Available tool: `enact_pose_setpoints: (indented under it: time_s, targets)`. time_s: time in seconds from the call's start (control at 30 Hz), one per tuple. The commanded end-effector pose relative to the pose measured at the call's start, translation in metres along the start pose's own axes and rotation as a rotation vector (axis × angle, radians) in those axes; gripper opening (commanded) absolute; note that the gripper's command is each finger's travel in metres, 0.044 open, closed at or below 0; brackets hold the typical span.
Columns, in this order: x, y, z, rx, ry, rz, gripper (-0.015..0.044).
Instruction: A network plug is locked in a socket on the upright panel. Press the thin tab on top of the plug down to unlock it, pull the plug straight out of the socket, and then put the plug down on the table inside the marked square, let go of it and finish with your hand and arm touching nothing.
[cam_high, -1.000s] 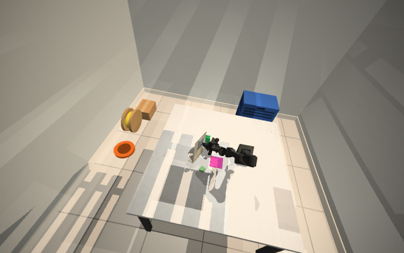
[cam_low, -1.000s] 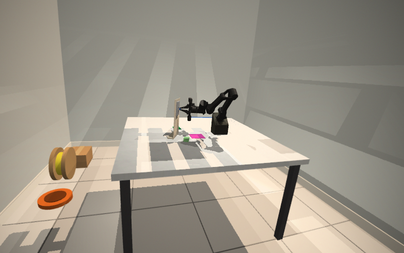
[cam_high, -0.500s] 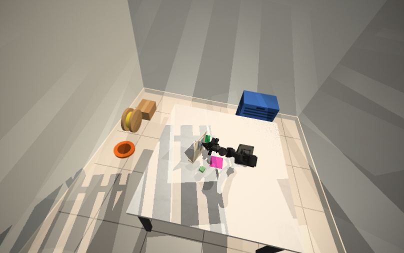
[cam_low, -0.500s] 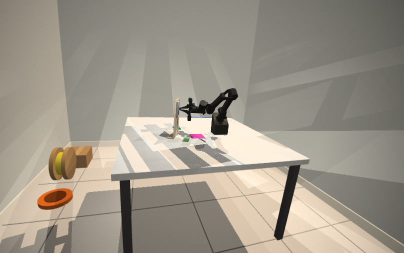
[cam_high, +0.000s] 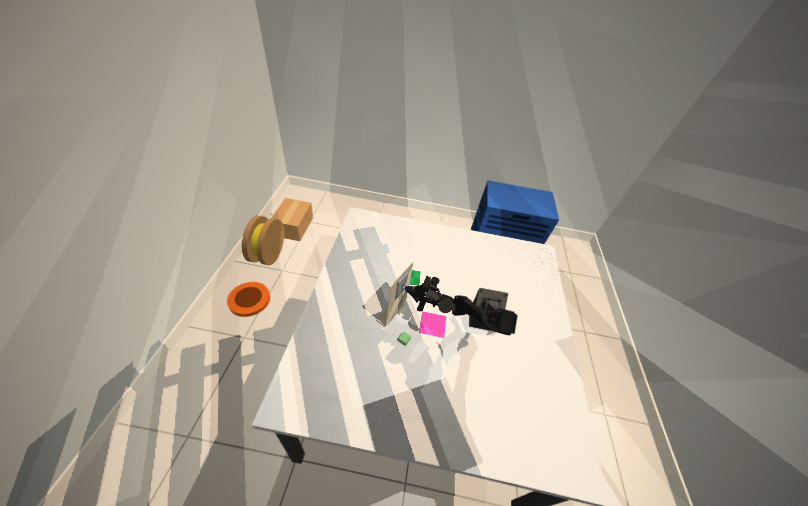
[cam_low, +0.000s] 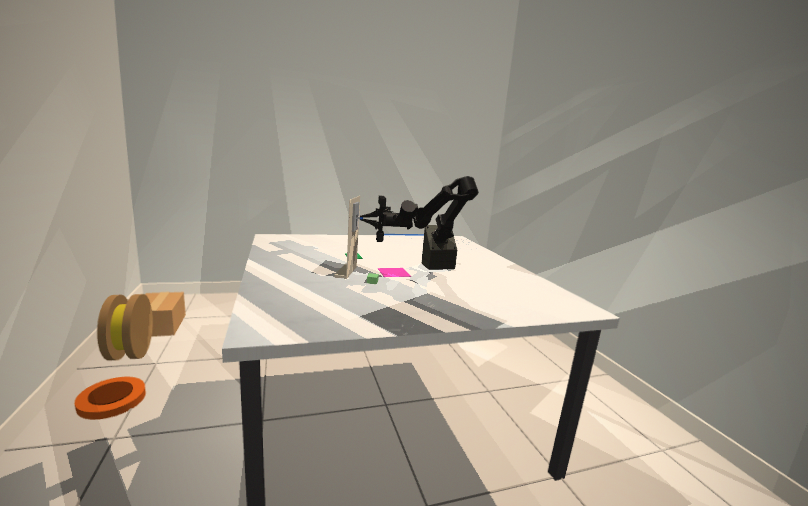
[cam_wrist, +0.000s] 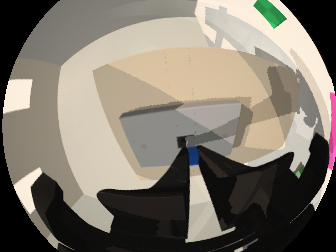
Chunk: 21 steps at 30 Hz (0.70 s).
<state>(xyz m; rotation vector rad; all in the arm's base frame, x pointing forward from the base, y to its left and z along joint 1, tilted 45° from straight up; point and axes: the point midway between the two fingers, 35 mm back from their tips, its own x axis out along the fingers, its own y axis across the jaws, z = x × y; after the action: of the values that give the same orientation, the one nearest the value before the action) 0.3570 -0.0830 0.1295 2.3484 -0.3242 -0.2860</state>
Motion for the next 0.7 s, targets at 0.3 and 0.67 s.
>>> enact_pose_setpoints:
  time_s: [0.3,0.67]
  targets:
    - [-0.0075,-0.0005,-0.0019,-0.003,0.001,-0.001,0.0000]
    - [-0.0119,-0.0005,-0.0033,-0.003,0.001,-0.002,0.0000]
